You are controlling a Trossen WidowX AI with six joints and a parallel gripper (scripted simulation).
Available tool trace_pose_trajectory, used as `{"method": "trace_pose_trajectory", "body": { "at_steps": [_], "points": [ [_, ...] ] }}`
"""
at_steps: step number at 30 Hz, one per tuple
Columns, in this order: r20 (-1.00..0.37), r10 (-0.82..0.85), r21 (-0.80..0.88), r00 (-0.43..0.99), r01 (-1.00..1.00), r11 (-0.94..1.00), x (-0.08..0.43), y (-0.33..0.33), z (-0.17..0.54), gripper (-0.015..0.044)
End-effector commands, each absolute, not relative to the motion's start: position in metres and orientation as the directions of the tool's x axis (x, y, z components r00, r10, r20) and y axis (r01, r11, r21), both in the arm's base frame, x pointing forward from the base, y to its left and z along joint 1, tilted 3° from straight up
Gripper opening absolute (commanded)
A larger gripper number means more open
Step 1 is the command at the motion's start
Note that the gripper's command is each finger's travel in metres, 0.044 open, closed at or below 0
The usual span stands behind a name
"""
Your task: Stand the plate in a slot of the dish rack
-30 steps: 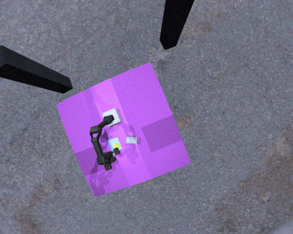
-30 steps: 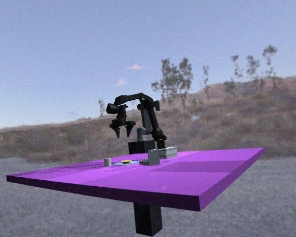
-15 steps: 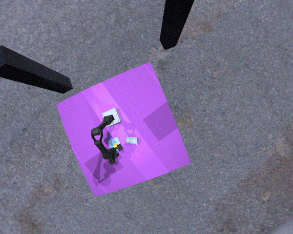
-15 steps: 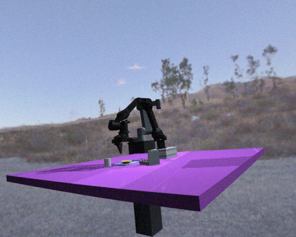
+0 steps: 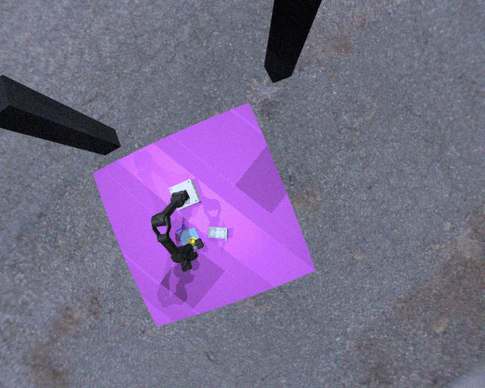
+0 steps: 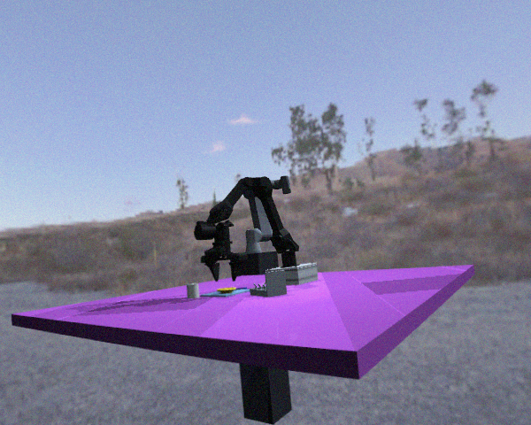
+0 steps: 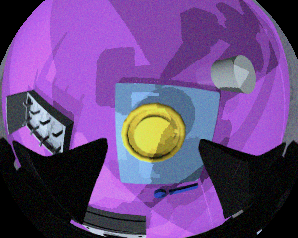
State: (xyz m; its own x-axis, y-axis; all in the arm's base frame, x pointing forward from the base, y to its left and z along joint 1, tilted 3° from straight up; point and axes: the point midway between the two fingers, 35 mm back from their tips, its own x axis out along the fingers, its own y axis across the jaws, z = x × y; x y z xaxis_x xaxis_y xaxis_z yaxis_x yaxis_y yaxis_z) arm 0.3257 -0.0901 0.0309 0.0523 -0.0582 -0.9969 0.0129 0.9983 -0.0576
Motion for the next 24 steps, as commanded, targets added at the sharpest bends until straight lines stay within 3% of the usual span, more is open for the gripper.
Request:
{"method": "trace_pose_trajectory", "body": {
  "at_steps": [1, 24],
  "points": [
    [-0.998, -0.053, -0.052, 0.043, 0.010, 0.999, 0.324, -0.090, 0.020, 0.0400],
    [-0.998, -0.053, -0.052, 0.042, 0.010, 0.999, 0.323, -0.094, -0.011, 0.0388]
  ]
}}
